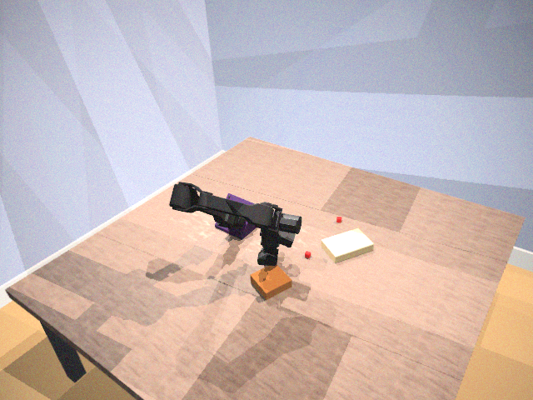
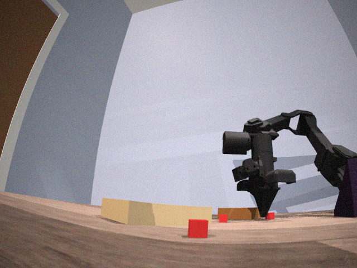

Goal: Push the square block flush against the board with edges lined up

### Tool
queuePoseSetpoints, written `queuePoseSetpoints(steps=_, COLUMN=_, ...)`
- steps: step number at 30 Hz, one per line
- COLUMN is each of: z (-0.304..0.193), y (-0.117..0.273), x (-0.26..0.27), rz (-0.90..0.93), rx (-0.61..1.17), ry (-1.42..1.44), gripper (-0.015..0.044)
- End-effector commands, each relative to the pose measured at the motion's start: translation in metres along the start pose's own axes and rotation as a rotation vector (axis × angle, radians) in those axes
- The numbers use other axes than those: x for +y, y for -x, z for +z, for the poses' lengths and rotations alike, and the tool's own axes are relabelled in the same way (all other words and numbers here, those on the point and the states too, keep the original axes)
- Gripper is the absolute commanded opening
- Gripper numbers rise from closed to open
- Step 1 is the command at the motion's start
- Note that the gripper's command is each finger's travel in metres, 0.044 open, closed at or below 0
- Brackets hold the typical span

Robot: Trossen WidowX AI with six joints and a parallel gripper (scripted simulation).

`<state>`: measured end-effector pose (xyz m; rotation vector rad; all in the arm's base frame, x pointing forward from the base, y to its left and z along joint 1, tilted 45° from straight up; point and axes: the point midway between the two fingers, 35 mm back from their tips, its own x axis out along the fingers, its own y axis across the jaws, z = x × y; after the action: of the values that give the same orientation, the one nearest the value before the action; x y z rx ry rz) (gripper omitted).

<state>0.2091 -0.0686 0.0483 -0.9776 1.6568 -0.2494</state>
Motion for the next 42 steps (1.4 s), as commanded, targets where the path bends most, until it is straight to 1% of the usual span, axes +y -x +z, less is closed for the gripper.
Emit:
queuePoseSetpoints(steps=1, z=0.002, y=0.000, x=-0.001, rz=-0.003, rx=0.002, ry=0.004, gripper=0.0000)
queuePoseSetpoints(steps=29, z=0.045, y=0.000, x=0.000, rz=-0.003, rx=0.000, ry=0.002, gripper=0.0000)
queuePoseSetpoints(steps=31, z=0.041, y=0.012, x=0.000, rz=-0.003, rx=0.003, ry=0.009, gripper=0.0000)
queuePoseSetpoints(steps=33, z=0.041, y=0.043, x=0.001, rz=-0.001, rx=0.000, ry=0.005, gripper=0.0000)
queuePoseSetpoints(steps=34, z=0.040, y=0.052, x=0.001, rz=-0.001, rx=0.000, ry=0.003, gripper=0.0000)
queuePoseSetpoints(steps=39, z=0.040, y=0.055, x=0.001, rz=-0.001, rx=0.000, ry=-0.003, gripper=0.0000)
queuePoseSetpoints(steps=42, z=0.045, y=0.056, x=0.001, rz=-0.001, rx=0.000, ry=-0.082, gripper=0.0000)
